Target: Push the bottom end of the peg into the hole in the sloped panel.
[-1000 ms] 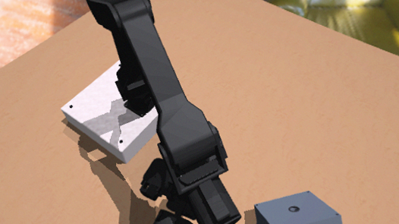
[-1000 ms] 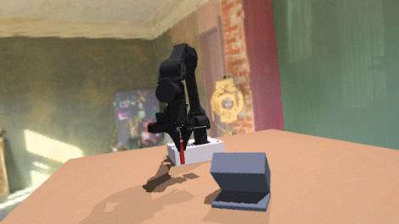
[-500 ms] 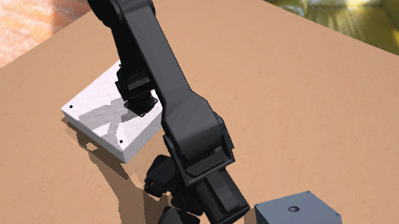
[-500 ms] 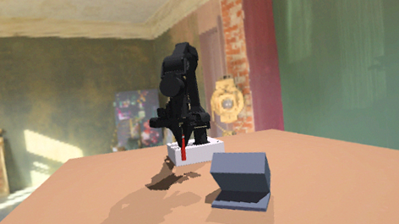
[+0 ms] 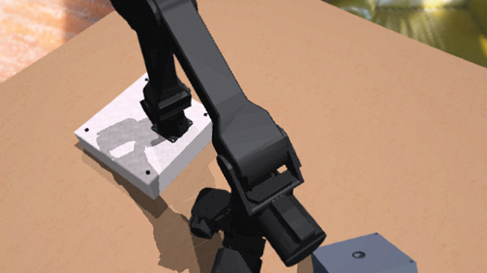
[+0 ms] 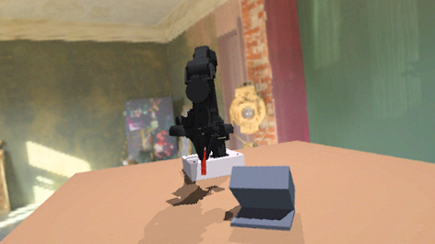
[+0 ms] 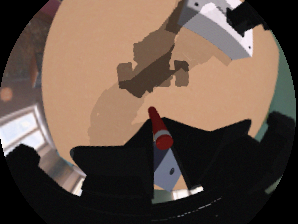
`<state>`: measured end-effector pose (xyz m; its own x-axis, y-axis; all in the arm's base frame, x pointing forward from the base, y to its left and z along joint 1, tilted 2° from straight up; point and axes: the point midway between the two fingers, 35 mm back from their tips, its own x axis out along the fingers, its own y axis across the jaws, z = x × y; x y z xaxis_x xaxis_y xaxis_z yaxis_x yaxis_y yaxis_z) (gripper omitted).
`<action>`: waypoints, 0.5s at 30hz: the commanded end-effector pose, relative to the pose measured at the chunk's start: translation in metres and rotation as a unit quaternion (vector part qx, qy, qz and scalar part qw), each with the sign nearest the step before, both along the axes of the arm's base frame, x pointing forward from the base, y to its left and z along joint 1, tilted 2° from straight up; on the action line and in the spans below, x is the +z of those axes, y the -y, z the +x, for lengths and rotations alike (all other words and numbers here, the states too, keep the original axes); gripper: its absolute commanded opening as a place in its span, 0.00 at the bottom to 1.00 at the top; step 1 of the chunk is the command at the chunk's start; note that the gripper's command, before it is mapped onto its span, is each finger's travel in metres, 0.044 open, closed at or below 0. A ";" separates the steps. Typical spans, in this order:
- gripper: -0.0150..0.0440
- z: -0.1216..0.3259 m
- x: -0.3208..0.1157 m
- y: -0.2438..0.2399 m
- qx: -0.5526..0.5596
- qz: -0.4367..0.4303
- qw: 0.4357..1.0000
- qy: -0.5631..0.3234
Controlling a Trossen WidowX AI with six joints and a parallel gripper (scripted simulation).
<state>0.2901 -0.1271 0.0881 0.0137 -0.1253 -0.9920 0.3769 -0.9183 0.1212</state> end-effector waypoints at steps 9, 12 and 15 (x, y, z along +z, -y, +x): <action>0.25 0.009 0.003 -0.010 0.048 -0.029 0.998 0.006; 0.25 0.011 0.003 -0.013 0.058 -0.036 0.998 0.007; 0.25 0.013 0.003 -0.016 0.069 -0.042 0.997 0.008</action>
<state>0.3009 -0.1142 0.0891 0.0400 -0.1853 -0.9819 0.4724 -0.8624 0.1820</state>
